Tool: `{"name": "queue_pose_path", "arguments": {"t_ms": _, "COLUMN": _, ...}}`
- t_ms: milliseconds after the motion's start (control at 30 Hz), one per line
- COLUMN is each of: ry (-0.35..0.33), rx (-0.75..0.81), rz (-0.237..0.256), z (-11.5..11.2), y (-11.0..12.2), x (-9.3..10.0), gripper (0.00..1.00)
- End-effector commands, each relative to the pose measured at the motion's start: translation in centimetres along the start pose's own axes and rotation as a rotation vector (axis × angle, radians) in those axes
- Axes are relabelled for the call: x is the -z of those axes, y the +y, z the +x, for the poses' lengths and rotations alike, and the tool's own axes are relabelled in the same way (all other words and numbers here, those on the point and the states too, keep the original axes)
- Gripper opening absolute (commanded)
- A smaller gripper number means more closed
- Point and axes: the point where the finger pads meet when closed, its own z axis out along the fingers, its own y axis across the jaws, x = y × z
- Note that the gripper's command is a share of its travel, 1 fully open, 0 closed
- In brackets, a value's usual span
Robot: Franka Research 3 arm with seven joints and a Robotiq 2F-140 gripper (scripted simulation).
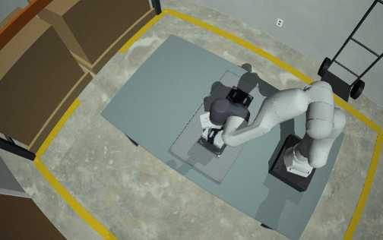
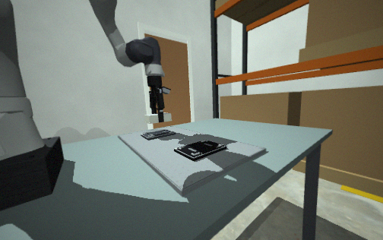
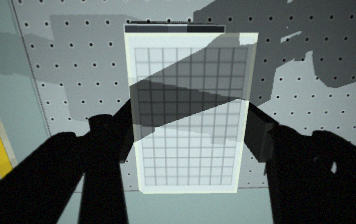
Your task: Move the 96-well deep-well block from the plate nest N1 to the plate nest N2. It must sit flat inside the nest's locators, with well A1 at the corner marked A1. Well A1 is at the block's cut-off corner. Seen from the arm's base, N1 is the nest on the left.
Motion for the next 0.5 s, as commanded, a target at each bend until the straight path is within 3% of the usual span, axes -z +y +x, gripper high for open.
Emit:
{"name": "queue_pose_path", "arguments": {"t_ms": 0, "ry": 0.003, "rx": 0.026, "rz": 0.0, "z": 0.2, "y": 1.1, "x": 0.1, "gripper": 0.6}}
{"name": "queue_pose_path", "arguments": {"t_ms": 467, "ry": 0.003, "rx": 0.026, "rz": 0.0, "z": 0.4, "y": 5.1, "x": 0.1, "gripper": 0.6}}
